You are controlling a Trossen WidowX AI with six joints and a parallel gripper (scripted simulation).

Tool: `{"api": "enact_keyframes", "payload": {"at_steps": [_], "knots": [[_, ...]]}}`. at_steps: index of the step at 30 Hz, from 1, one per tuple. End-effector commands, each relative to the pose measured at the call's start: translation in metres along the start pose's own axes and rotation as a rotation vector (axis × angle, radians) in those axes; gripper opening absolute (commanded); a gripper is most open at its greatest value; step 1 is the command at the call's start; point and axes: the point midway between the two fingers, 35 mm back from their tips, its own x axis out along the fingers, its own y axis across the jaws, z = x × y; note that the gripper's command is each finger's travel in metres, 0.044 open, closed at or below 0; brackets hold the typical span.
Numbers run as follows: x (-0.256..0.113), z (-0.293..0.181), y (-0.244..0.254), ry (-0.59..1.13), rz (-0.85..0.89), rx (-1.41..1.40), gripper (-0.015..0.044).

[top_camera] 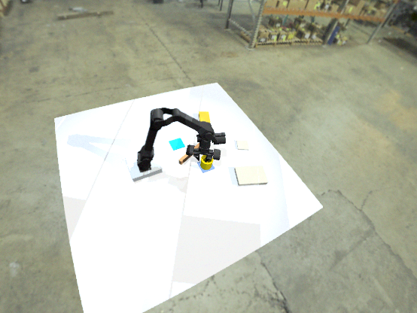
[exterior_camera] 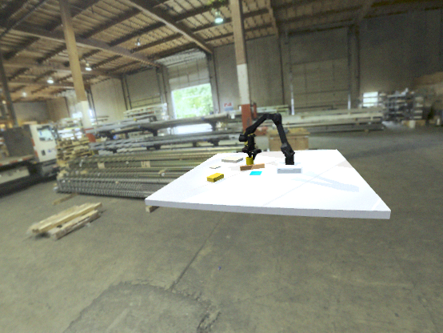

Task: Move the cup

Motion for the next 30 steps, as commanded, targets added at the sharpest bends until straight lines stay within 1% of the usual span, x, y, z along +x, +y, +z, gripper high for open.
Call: {"api": "enact_keyframes", "payload": {"at_steps": [1,15,30], "knots": [[0.011,-0.0004,0.0034,0.001,0.015,-0.007,0.0167],[0.0112,-0.0004,0.0035,0.001,0.015,-0.007,0.0167],[0.0093,-0.0007,0.0025,0.003,0.01,0.0,0.0067]]}}
